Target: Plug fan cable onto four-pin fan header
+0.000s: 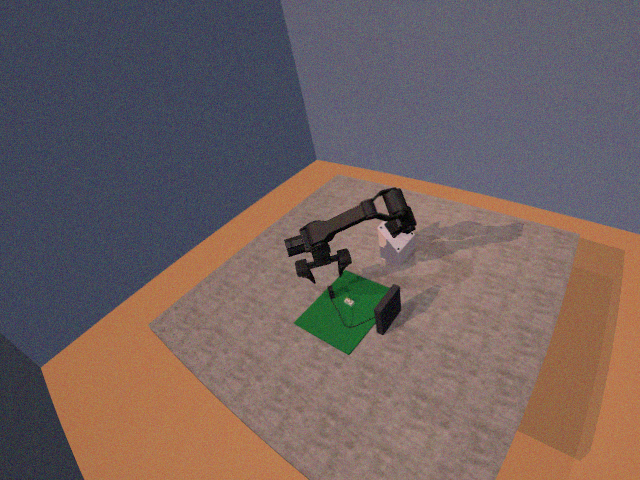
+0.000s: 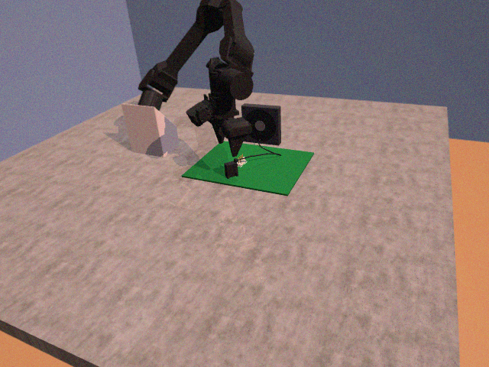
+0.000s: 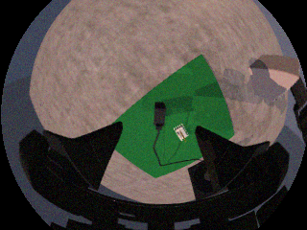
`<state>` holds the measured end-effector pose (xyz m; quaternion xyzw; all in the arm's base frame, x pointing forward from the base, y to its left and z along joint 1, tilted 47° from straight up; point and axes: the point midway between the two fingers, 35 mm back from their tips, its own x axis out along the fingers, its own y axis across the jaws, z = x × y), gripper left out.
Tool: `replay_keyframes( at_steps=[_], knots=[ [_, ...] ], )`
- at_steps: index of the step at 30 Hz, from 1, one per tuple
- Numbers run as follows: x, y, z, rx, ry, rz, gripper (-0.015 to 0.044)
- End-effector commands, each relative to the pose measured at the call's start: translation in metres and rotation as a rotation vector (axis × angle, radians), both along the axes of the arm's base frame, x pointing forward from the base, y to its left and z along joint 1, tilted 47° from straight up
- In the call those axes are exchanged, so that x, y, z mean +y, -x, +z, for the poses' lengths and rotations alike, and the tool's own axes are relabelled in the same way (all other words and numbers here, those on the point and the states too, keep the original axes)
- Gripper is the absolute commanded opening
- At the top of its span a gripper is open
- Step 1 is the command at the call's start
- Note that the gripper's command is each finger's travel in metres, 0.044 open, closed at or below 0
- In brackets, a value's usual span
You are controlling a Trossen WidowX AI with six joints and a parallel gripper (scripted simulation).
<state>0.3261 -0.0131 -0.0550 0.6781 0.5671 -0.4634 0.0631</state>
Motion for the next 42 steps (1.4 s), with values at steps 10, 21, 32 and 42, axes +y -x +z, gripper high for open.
replay_keyframes(
  at_steps=[10,21,32,42],
  knots=[
    [0.018,0.004,-0.019,0.004,-0.006,-0.012,0.0440],
    [0.031,0.005,-0.031,0.004,-0.006,-0.012,0.0440],
    [0.045,0.006,-0.044,0.004,-0.008,-0.012,0.0440],
    [0.051,0.008,-0.049,0.005,-0.009,-0.012,0.0440]
  ],
)
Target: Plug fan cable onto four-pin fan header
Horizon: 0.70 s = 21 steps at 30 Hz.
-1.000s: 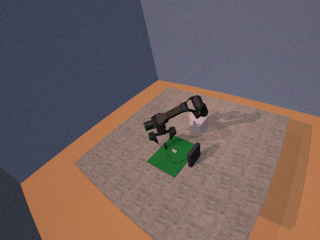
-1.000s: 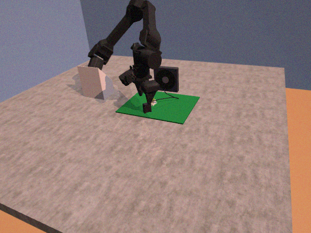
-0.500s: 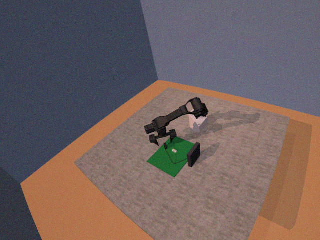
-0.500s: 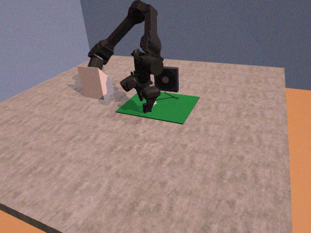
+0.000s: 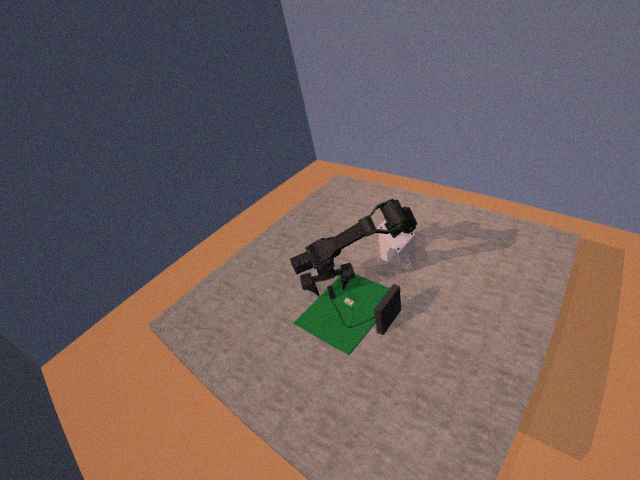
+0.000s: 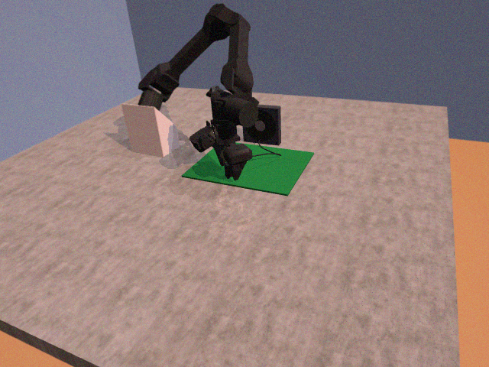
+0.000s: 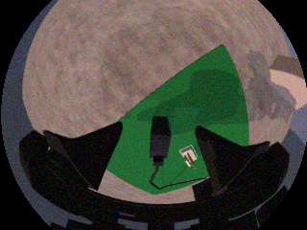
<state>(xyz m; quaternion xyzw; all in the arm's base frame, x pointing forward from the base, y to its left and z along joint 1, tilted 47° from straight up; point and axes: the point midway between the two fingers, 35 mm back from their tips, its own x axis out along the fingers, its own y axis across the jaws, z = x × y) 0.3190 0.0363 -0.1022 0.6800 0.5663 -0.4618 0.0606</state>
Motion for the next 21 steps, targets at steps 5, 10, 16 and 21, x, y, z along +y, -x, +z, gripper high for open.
replay_keyframes(
  at_steps=[5,10,16,21],
  knots=[
    [0.0000,0.0000,0.0000,0.000,0.000,0.000,0.0309],
    [0.0000,0.0000,0.0000,0.000,0.000,0.000,0.0177],
    [0.0000,0.0000,0.0000,0.000,0.000,0.000,0.0020],
    [-0.0020,-0.0004,0.0018,0.000,0.000,0.000,0.0000]
  ],
)
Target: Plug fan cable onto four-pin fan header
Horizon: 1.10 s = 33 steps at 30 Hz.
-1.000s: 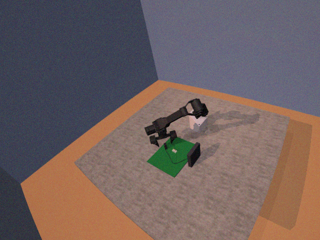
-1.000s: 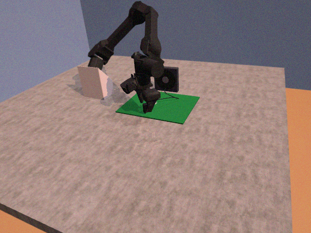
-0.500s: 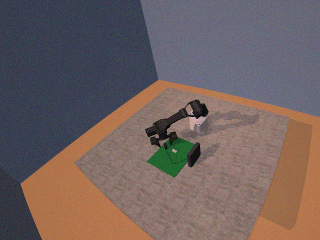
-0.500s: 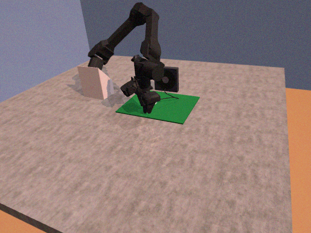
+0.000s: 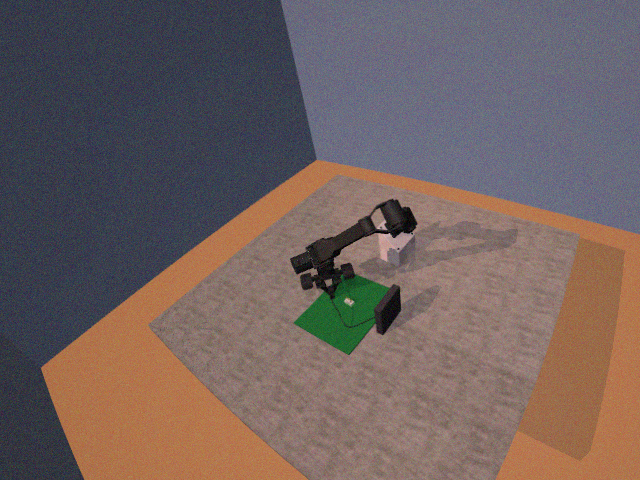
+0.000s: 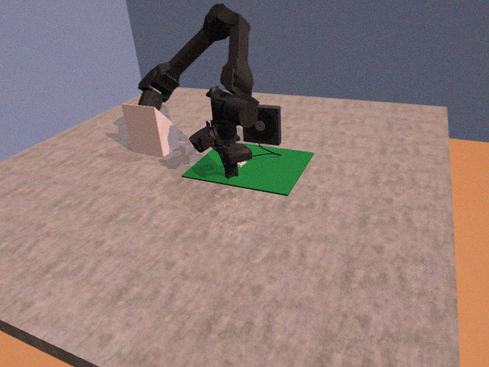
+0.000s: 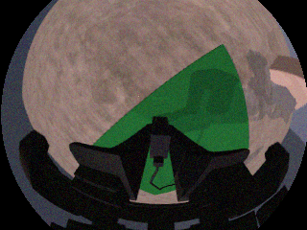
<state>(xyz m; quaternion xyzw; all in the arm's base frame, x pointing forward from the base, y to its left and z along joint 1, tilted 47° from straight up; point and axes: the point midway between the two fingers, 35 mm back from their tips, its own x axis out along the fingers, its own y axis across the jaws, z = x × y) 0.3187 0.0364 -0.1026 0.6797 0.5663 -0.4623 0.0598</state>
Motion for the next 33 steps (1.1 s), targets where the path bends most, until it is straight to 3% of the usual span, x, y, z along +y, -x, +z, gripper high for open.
replay_keyframes(
  at_steps=[1,4,11,33],
  knots=[
    [-0.008,-0.002,0.008,-0.001,0.001,-0.001,0.0000],
    [-0.035,-0.004,0.033,0.003,-0.001,-0.006,0.0000],
    [-0.036,-0.004,0.034,0.000,-0.001,-0.002,0.0000],
    [0.020,0.009,0.090,-0.444,-0.048,0.430,0.0000]
  ],
)
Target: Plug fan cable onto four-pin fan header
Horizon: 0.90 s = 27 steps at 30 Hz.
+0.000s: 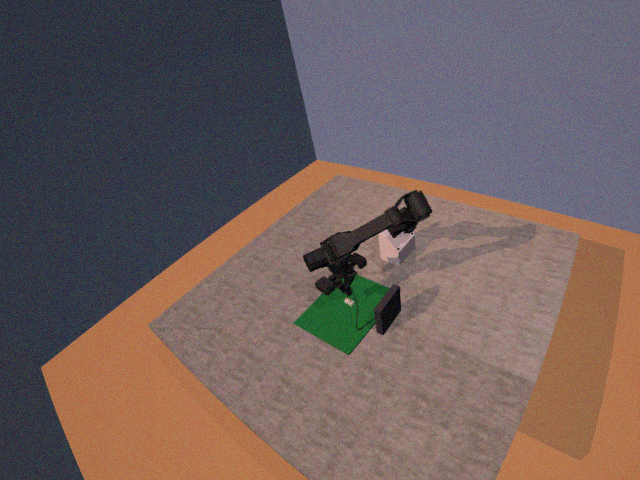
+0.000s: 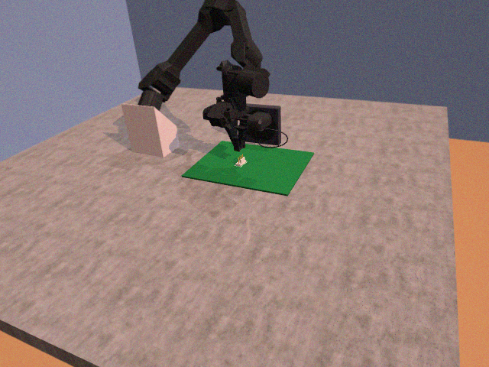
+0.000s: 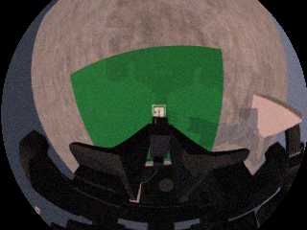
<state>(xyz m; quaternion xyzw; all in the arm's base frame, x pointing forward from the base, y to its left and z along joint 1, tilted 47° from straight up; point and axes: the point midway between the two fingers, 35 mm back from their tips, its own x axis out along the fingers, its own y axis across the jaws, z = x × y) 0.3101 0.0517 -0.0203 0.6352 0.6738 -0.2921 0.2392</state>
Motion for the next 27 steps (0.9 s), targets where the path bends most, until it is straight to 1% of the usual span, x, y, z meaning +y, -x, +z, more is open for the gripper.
replay_keyframes(
  at_steps=[1,27],
  knots=[
    [0.0045,0.0007,0.0074,-0.059,-0.008,0.043,0.0000],
    [-0.0009,0.0001,0.0037,-0.063,-0.008,0.046,0.0000]
  ],
)
